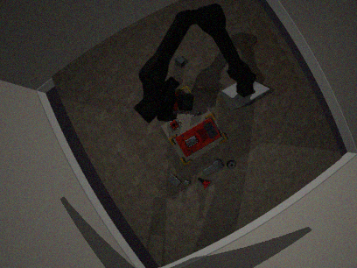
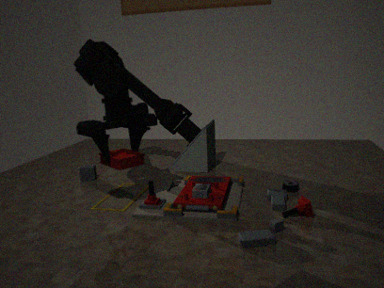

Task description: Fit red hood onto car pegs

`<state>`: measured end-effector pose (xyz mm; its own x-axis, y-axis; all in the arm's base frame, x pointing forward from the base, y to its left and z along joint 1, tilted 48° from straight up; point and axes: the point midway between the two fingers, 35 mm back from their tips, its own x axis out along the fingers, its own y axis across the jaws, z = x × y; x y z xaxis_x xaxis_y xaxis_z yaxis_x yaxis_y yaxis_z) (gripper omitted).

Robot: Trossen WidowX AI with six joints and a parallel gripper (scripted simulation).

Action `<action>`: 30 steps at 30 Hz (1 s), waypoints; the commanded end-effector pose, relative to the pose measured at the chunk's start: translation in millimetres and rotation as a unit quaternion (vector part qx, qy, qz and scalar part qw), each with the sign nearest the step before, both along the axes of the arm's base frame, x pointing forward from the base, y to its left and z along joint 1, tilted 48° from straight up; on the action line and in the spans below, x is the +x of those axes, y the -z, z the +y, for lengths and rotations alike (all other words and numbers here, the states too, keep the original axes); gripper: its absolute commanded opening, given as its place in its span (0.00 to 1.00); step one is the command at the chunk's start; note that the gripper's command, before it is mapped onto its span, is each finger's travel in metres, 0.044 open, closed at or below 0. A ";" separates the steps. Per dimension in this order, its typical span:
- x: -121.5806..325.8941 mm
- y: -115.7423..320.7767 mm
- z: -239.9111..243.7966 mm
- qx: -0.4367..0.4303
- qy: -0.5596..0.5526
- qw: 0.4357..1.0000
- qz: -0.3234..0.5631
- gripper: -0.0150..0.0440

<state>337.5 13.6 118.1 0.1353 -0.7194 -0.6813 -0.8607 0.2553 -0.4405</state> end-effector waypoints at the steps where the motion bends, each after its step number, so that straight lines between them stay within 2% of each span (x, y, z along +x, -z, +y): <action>1: 2.5 8.1 11.0 0.010 0.015 1.000 -0.018 0.25; 30: -5.1 79.8 82.9 0.048 0.169 0.968 -0.178 0.25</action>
